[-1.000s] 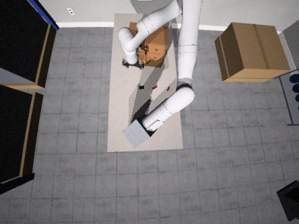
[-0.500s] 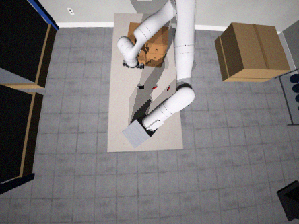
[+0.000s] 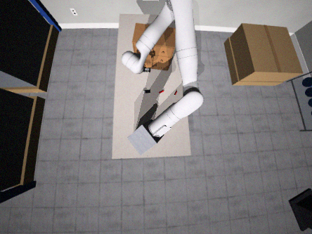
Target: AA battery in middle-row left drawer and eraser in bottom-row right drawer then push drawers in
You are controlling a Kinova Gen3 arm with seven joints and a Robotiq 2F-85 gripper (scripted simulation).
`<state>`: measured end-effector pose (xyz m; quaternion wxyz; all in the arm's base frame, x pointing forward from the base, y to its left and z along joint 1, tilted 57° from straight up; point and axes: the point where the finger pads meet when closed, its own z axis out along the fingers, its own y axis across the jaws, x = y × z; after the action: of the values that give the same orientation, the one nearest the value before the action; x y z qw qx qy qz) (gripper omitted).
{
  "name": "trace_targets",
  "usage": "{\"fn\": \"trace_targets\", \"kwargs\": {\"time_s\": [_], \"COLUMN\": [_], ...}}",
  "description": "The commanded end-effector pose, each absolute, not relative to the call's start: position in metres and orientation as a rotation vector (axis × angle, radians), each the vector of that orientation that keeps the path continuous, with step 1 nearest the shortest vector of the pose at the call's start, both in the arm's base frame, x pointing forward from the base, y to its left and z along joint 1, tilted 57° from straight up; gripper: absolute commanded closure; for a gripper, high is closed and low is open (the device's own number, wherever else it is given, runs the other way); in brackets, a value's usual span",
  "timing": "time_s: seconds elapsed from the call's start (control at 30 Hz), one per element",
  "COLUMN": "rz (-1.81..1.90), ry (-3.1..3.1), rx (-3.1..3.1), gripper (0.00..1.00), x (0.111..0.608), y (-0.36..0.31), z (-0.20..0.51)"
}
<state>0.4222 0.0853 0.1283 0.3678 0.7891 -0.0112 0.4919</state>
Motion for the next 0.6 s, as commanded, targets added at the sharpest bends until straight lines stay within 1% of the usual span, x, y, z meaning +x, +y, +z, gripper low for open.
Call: {"fn": "trace_targets", "kwargs": {"time_s": [0.0,0.57], "rz": [1.278,1.499], "ry": [0.013,0.122], "rx": [1.997,1.842], "gripper": [0.00,0.00], "x": [0.422,0.442], "y": [0.082,0.070], "z": [0.122,0.121]}}
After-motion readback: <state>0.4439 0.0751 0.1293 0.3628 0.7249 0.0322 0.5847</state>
